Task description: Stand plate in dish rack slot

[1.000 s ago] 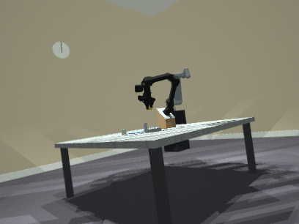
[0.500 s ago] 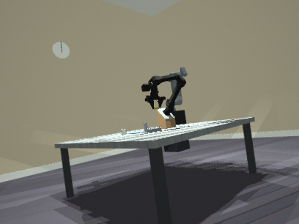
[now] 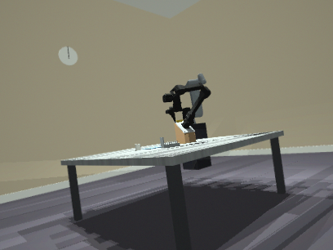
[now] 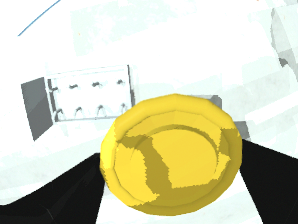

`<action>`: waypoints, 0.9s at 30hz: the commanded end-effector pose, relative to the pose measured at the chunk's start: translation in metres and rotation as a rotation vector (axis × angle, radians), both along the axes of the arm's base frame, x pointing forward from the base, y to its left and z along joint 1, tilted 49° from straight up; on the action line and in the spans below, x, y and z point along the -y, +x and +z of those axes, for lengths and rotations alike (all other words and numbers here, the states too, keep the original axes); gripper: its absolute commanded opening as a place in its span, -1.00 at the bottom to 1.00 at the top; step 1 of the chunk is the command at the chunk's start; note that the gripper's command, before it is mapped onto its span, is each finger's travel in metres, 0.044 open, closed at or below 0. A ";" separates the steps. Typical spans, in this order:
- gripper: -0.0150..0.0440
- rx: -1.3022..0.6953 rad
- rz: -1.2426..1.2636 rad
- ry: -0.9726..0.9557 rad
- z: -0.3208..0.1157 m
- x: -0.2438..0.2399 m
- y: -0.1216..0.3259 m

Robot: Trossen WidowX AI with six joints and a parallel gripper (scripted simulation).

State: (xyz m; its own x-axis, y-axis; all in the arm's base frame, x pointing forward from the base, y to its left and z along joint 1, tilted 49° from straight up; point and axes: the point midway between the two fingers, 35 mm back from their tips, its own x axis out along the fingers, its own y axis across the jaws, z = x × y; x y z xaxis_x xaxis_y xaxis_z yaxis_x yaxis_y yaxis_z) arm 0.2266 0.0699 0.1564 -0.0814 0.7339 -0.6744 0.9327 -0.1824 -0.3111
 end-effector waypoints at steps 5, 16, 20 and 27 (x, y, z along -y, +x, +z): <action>-0.49 0.017 0.115 -0.137 -0.025 -0.008 -0.009; -0.49 0.079 0.286 -0.364 -0.062 -0.014 -0.016; -0.49 0.113 0.344 -0.442 -0.073 -0.016 -0.017; -0.49 0.184 0.433 -0.577 -0.090 -0.020 -0.017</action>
State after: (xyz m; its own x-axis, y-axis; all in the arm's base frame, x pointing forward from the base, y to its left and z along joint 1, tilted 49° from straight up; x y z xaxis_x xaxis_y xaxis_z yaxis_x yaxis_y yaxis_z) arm 0.2101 0.0891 0.0725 -0.1547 0.2412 -0.9581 0.9859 0.1002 -0.1340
